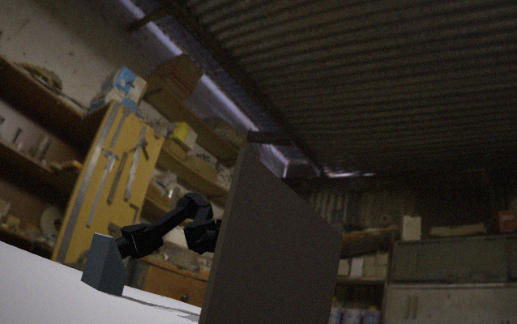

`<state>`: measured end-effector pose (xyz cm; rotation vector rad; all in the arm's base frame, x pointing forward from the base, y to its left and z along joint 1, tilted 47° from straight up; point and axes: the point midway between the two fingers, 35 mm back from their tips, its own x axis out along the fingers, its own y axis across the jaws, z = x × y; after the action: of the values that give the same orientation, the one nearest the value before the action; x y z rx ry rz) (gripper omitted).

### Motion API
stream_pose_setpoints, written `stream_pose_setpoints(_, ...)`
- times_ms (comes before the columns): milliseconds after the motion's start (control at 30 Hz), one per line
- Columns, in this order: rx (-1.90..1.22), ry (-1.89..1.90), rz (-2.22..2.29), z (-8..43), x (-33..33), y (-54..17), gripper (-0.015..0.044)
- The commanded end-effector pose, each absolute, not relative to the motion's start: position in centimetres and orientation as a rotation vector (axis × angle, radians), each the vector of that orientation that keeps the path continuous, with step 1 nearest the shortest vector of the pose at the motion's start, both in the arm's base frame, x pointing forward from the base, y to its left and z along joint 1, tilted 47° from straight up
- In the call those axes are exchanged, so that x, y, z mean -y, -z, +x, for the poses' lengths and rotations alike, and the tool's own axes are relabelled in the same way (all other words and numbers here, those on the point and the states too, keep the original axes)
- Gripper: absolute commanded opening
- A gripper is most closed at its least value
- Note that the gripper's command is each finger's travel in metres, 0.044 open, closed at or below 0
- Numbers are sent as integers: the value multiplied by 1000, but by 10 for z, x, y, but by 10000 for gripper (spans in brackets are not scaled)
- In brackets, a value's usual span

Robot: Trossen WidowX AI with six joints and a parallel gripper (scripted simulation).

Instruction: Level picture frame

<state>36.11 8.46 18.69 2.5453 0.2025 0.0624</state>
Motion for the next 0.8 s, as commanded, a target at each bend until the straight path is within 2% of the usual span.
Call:
stream_pose_setpoints(0,-205,-74,2542,368,-87,-190,260)
stream_pose_setpoints(767,-204,-75,2542,388,-90,-189,260)
